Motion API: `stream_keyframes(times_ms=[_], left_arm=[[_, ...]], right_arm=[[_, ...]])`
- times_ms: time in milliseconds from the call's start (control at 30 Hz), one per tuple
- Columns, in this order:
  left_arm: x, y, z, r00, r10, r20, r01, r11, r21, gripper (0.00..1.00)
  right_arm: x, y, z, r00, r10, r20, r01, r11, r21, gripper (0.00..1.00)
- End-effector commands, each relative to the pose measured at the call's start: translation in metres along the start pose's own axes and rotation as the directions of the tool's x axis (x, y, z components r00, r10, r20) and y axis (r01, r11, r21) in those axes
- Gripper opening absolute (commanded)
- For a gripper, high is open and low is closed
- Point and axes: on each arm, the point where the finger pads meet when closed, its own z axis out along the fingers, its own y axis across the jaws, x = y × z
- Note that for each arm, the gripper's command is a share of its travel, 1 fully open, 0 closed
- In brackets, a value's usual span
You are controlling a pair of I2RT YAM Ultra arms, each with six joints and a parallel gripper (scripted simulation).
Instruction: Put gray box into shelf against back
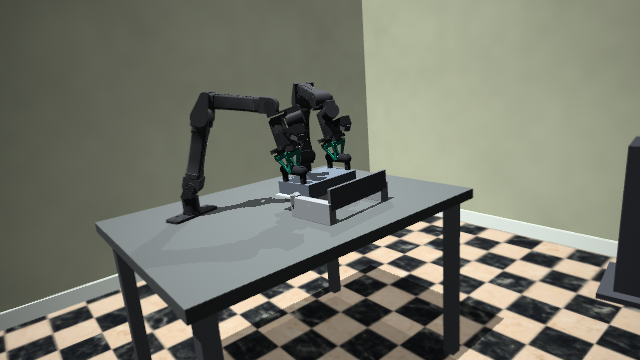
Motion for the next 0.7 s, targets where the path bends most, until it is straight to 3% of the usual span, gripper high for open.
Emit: stream_keyframes(times_ms=[0,667], left_arm=[[-0.041,0.001,-0.019,0.991,-0.029,0.132,0.028,1.000,0.013,0.15],[-0.072,0.001,-0.010,0.990,-0.030,0.139,0.028,1.000,0.014,0.15]], right_arm=[[-0.038,0.004,-0.022,0.994,0.039,0.106,-0.035,0.998,-0.046,0.15],[-0.069,0.004,-0.014,0.992,0.040,0.116,-0.034,0.998,-0.054,0.15]])
